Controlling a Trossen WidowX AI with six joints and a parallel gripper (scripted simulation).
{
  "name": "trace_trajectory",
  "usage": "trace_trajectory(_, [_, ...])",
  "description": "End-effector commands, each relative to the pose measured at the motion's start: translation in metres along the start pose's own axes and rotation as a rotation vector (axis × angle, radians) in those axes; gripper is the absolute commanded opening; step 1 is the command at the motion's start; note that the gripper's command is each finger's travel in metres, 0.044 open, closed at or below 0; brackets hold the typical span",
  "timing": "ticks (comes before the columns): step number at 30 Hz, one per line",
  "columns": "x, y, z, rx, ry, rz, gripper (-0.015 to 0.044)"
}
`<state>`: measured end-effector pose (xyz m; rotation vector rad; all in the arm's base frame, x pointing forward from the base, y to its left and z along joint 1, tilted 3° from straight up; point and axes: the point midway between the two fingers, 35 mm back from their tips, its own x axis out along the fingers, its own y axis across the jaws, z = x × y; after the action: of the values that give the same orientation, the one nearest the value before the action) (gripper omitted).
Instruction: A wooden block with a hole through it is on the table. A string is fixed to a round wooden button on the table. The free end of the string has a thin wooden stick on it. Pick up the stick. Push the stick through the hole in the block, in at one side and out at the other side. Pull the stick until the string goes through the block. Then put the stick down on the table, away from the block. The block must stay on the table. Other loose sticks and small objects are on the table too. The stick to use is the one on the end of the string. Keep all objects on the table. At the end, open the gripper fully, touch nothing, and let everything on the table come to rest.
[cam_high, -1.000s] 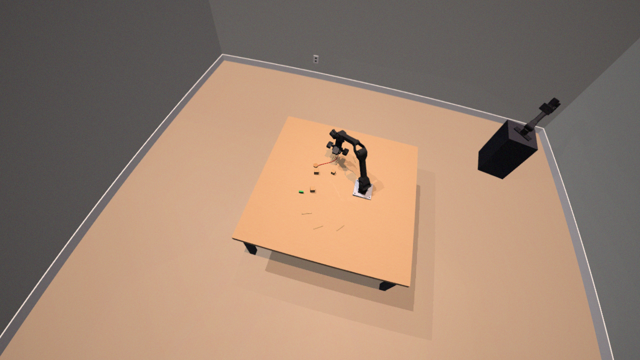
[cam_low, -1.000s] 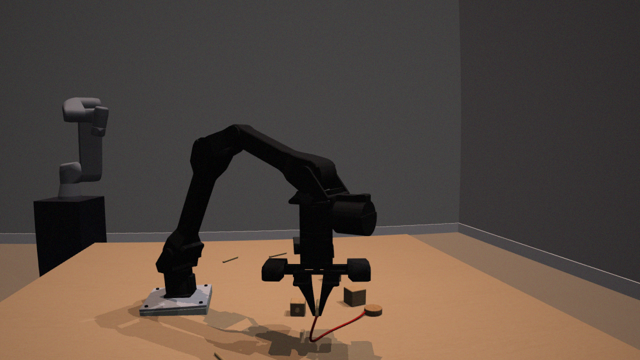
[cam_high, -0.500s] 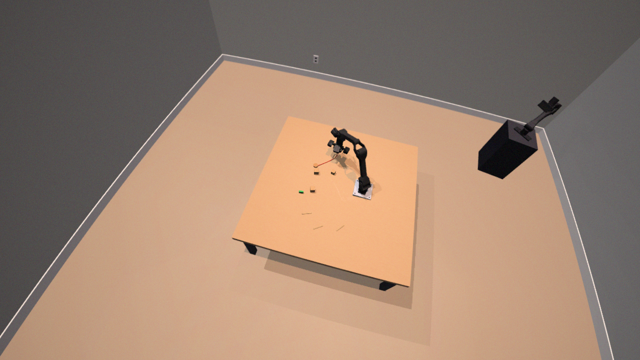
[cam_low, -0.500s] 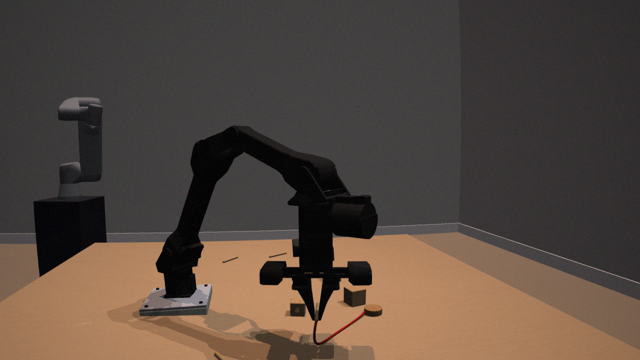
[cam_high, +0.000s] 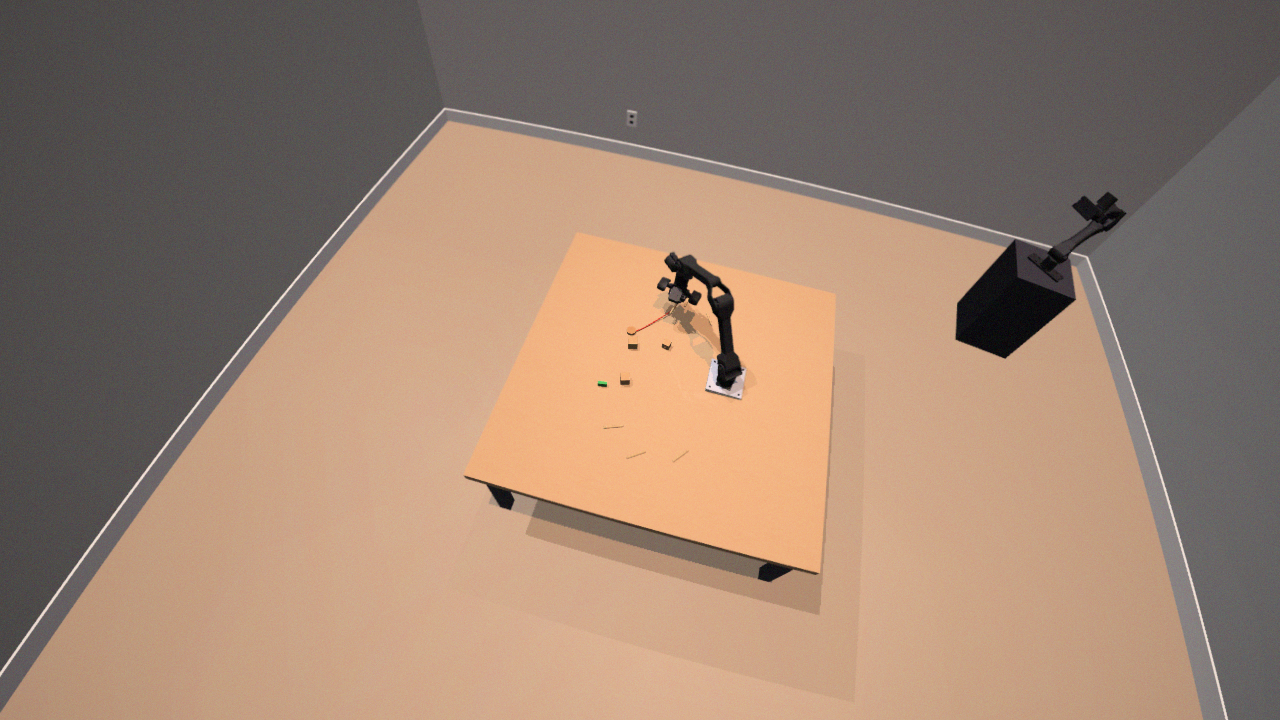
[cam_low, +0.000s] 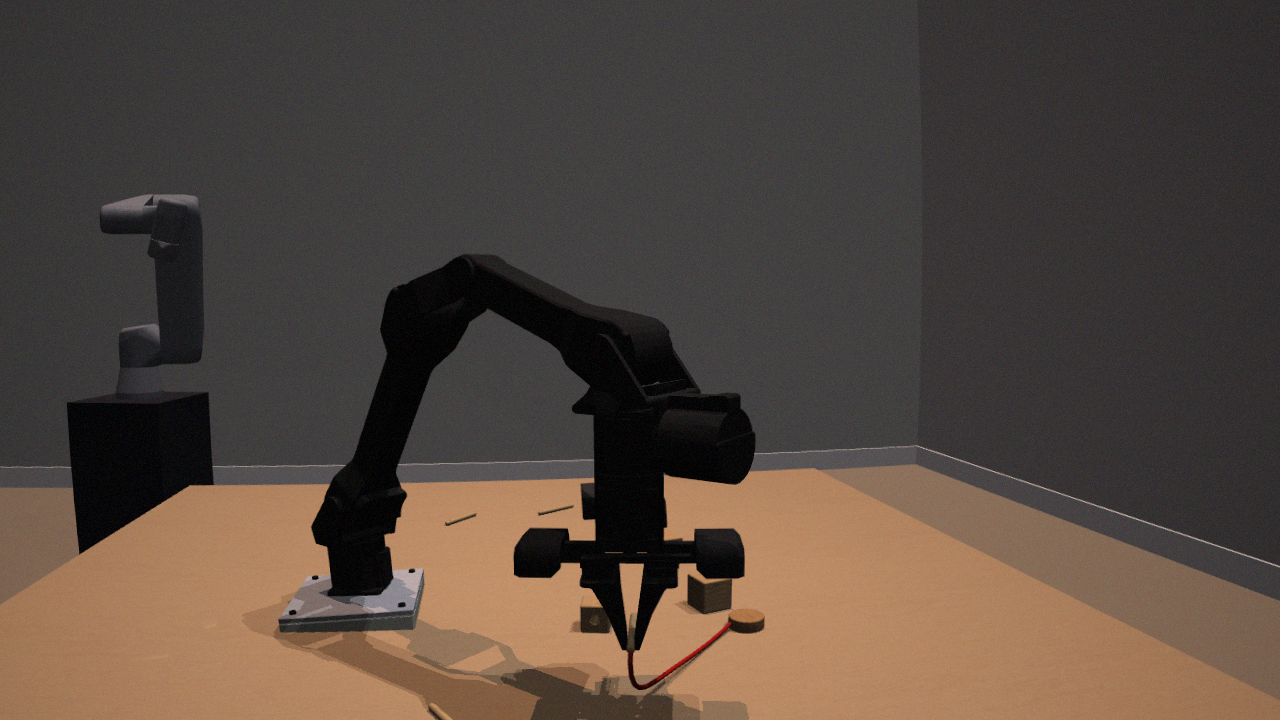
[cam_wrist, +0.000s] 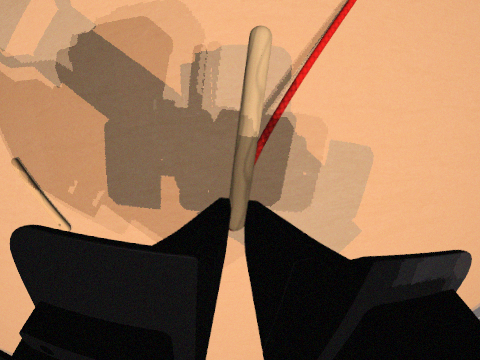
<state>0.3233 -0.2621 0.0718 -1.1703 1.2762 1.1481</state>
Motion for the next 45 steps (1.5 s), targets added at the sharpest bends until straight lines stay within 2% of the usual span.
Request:
trace_trajectory(1, [0.004, 0.001, -0.007, -0.002, 0.001, 0.011, 0.0000])
trace_trajectory(45, [0.032, 0.030, 0.005, -0.002, 0.003, 0.014, 0.0000])
